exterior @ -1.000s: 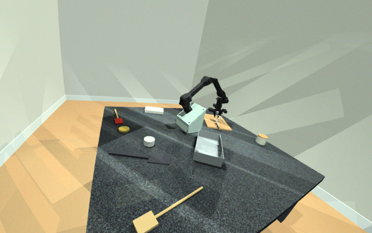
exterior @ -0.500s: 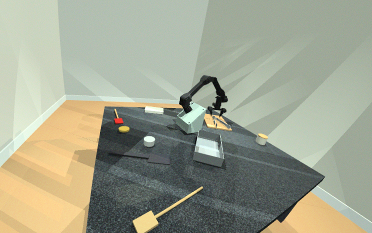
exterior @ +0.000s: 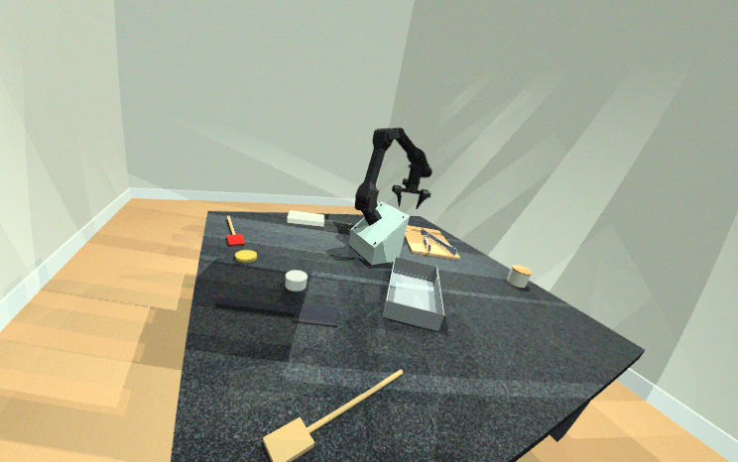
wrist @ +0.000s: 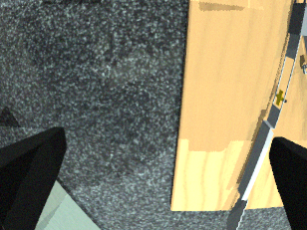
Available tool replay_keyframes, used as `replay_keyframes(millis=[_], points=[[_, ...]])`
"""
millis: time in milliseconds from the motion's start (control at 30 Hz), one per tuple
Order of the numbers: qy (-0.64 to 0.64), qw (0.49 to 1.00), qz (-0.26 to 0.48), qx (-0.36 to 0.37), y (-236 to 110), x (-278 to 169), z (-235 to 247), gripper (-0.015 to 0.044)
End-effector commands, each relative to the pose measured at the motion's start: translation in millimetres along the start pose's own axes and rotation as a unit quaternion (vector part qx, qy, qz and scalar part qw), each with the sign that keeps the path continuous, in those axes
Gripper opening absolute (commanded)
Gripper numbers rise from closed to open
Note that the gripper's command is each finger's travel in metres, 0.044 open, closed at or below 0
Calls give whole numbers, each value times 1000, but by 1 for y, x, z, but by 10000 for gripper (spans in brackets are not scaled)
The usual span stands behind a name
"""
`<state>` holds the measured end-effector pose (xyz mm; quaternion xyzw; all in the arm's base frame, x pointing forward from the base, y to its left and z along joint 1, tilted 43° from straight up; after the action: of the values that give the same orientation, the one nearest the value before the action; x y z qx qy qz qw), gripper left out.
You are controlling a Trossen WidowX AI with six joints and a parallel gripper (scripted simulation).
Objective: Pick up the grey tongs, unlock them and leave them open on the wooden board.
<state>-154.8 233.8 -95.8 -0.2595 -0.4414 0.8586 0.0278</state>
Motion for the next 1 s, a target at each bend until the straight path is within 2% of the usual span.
replay_keyframes(millis=[0, 100, 300, 967], points=[[7, 1000, 8, 11, 3, -6, 5, 440], [7, 1000, 7, 10, -4, -5, 4, 440], [3, 1000, 4, 4, -49, -6, 3, 440], [3, 1000, 4, 4, -49, -6, 3, 440]])
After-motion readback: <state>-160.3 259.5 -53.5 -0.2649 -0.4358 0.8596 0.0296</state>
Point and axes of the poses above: the point midway between the two fingers, 35 mm back from their tips, its own y axis out along the fingers, its own z axis across the jaws, x = y × z, the point moved 5 cm from there along -y, back along the fingers, and after that the axes turned 12 degrees about y, right-handed, at the moved point
